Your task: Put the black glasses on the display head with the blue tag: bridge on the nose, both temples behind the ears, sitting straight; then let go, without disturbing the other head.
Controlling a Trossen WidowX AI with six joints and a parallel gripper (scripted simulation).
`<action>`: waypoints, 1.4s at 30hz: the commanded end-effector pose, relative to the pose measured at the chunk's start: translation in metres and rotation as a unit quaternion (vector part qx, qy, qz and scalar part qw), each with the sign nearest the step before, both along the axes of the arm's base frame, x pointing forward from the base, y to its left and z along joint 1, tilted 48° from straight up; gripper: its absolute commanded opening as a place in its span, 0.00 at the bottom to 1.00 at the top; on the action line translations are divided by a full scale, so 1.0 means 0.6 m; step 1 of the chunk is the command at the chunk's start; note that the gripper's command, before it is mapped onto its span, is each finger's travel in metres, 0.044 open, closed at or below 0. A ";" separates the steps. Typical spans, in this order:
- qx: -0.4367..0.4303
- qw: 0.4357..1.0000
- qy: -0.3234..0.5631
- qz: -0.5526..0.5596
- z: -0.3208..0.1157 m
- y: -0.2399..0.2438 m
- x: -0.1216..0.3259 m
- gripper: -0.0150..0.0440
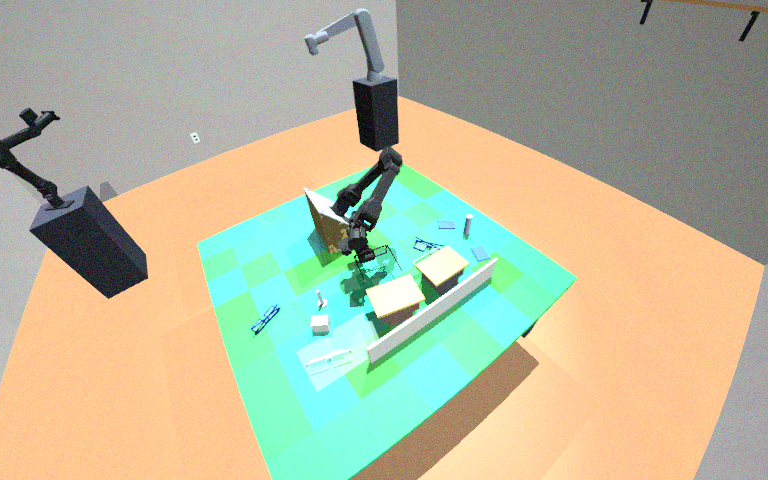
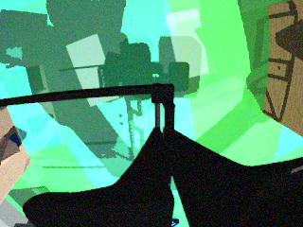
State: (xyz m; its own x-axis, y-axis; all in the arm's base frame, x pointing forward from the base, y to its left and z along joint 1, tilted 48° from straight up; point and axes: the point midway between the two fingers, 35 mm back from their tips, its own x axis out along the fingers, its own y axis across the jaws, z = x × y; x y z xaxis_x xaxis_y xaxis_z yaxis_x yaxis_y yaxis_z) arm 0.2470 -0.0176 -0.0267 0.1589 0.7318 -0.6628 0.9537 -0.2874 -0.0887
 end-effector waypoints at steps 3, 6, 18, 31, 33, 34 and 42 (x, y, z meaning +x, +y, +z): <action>0.001 1.000 -0.001 -0.002 -0.001 -0.004 0.015 0.25; 0.001 1.000 -0.001 -0.002 -0.002 -0.005 0.021 0.25; 0.001 1.000 -0.002 -0.002 -0.004 -0.013 0.046 0.25; 0.001 1.000 -0.002 -0.002 -0.006 -0.021 0.074 0.25; 0.001 1.000 -0.002 -0.002 -0.007 -0.022 0.078 0.25; 0.001 1.000 -0.002 -0.002 -0.007 -0.023 0.080 0.25; 0.001 1.000 -0.003 -0.002 -0.008 -0.028 0.097 0.25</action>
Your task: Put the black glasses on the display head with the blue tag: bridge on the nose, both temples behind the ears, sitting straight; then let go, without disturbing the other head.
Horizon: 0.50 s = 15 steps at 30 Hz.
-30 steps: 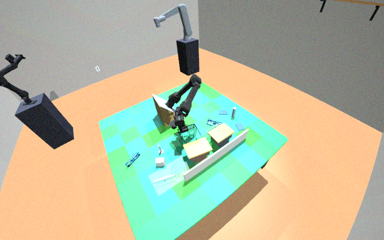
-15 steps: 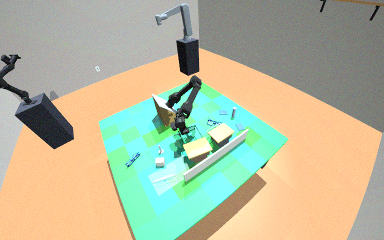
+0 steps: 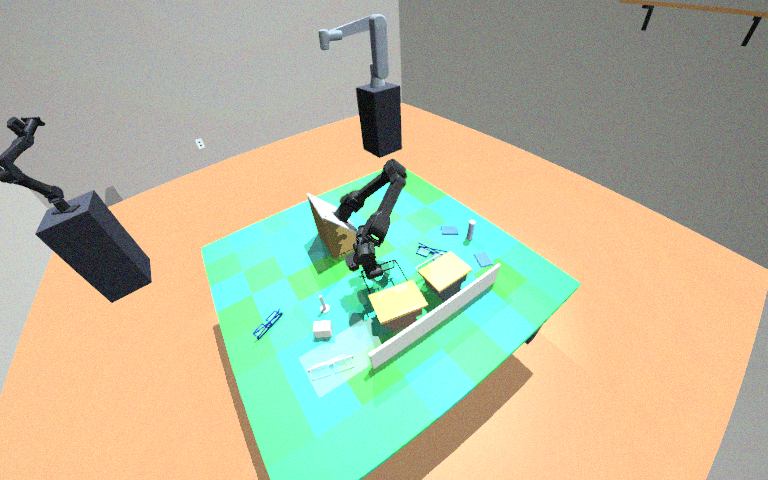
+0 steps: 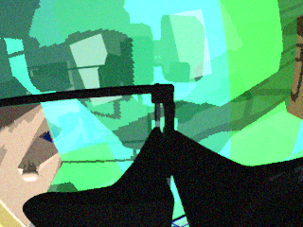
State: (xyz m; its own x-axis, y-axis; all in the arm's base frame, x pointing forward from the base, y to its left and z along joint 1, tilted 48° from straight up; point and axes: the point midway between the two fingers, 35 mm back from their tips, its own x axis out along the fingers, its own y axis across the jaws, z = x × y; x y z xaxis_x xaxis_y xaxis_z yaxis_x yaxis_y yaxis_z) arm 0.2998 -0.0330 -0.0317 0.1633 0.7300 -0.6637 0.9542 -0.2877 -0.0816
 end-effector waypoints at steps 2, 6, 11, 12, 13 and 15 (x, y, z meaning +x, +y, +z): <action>0.002 1.000 0.000 -0.002 0.000 -0.004 0.013 0.25; 0.002 1.000 0.000 -0.002 -0.001 -0.006 0.022 0.25; 0.002 1.000 0.000 -0.002 -0.001 -0.009 0.032 0.25; 0.002 1.000 0.000 -0.002 -0.002 -0.010 0.034 0.25; 0.002 1.000 0.000 -0.002 -0.002 -0.011 0.036 0.25; 0.002 1.000 0.000 -0.002 -0.002 -0.012 0.041 0.25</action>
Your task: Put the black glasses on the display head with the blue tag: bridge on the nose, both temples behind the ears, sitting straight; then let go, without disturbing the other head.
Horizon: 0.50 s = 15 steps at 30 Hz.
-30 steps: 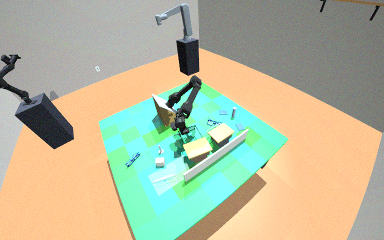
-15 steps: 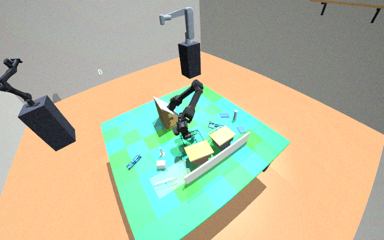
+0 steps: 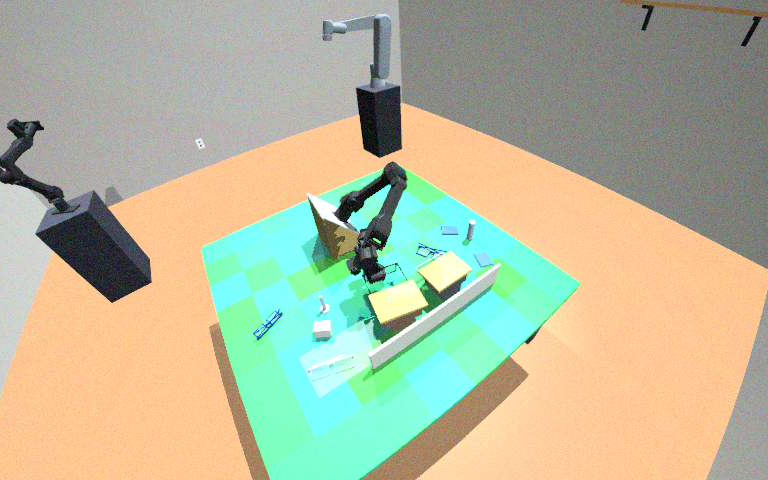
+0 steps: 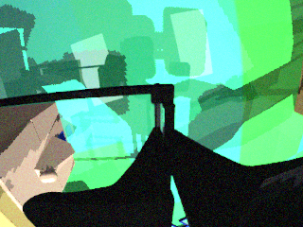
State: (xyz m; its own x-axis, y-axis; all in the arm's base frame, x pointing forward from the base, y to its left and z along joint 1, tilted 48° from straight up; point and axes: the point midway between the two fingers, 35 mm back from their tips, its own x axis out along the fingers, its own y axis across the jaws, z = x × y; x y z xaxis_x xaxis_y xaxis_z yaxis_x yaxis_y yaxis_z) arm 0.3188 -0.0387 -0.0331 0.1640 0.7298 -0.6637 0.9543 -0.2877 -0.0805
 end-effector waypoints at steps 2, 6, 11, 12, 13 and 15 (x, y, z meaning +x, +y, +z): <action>0.002 1.000 0.000 -0.002 0.000 -0.004 0.013 0.25; 0.002 1.000 0.000 -0.002 0.000 -0.007 0.021 0.25; 0.002 1.000 0.000 -0.002 -0.001 -0.010 0.032 0.25; 0.002 1.000 0.000 -0.002 -0.001 -0.011 0.034 0.25; 0.002 1.000 0.000 -0.002 -0.001 -0.012 0.036 0.25; 0.002 1.000 0.000 -0.002 -0.001 -0.013 0.041 0.25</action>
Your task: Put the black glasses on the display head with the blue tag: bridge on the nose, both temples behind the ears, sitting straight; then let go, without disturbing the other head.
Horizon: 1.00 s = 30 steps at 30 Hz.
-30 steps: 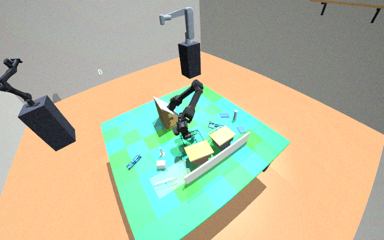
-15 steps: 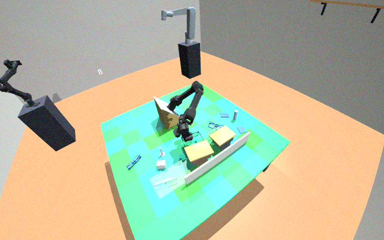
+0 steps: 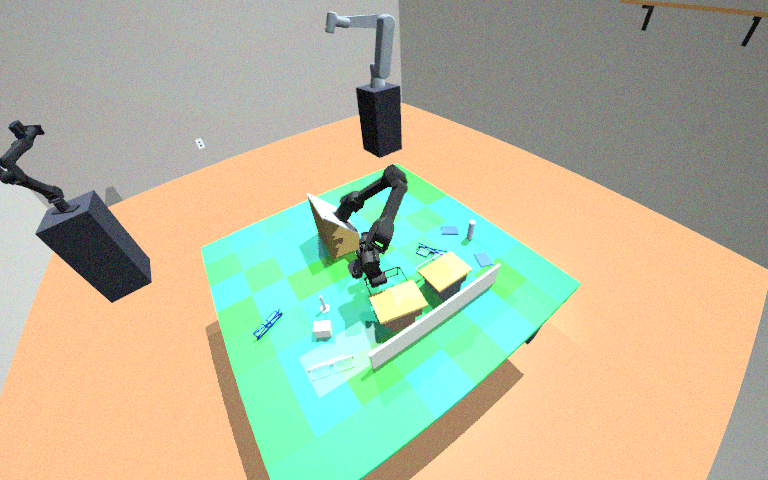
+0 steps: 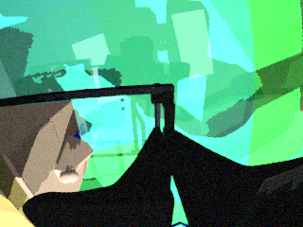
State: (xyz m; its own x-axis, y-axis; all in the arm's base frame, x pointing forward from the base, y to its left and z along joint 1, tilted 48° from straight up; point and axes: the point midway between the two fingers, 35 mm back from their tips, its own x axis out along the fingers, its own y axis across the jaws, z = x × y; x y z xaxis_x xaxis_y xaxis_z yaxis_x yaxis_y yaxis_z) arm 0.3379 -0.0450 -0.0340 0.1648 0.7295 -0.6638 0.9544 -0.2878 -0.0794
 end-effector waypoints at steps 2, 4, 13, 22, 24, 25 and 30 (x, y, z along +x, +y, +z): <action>0.002 1.000 0.000 -0.002 0.000 -0.004 0.013 0.25; 0.002 1.000 0.000 -0.002 0.000 -0.005 0.017 0.25; 0.002 1.000 0.000 -0.002 -0.001 -0.011 0.037 0.25; 0.002 1.000 0.000 -0.002 -0.003 -0.017 0.056 0.25; 0.002 1.000 0.000 -0.002 -0.003 -0.018 0.060 0.25; 0.002 1.000 0.000 -0.002 -0.003 -0.019 0.062 0.25; 0.002 1.000 -0.001 -0.002 -0.005 -0.021 0.073 0.25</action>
